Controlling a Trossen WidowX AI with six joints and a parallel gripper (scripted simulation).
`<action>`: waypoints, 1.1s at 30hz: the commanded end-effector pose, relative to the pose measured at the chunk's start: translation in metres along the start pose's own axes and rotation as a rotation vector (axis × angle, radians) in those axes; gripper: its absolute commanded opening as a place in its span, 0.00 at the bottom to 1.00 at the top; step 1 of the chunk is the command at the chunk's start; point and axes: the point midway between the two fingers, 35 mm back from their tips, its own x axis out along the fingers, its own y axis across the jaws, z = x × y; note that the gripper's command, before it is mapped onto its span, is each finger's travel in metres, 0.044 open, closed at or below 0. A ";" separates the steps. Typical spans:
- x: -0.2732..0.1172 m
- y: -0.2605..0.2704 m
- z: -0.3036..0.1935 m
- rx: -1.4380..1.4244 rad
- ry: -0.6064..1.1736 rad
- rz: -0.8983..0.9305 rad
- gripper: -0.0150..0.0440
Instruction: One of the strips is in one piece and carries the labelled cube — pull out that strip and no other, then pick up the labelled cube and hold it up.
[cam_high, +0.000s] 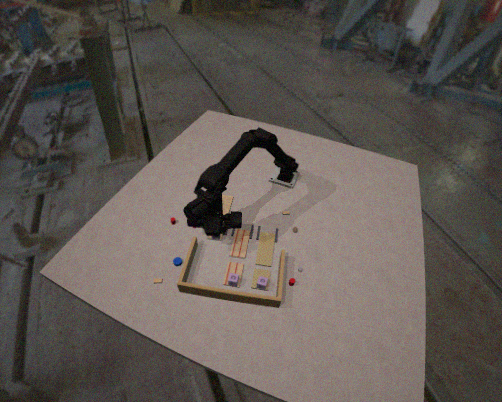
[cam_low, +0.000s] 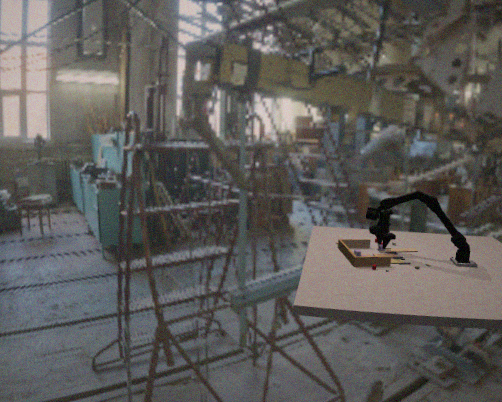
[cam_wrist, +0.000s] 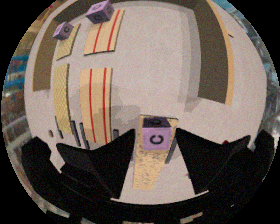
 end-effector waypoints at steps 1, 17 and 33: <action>0.008 0.000 -0.001 0.002 0.004 -0.004 0.68; 0.008 0.001 -0.001 0.000 0.001 0.001 0.42; -0.023 0.027 -0.033 0.001 0.006 0.000 0.25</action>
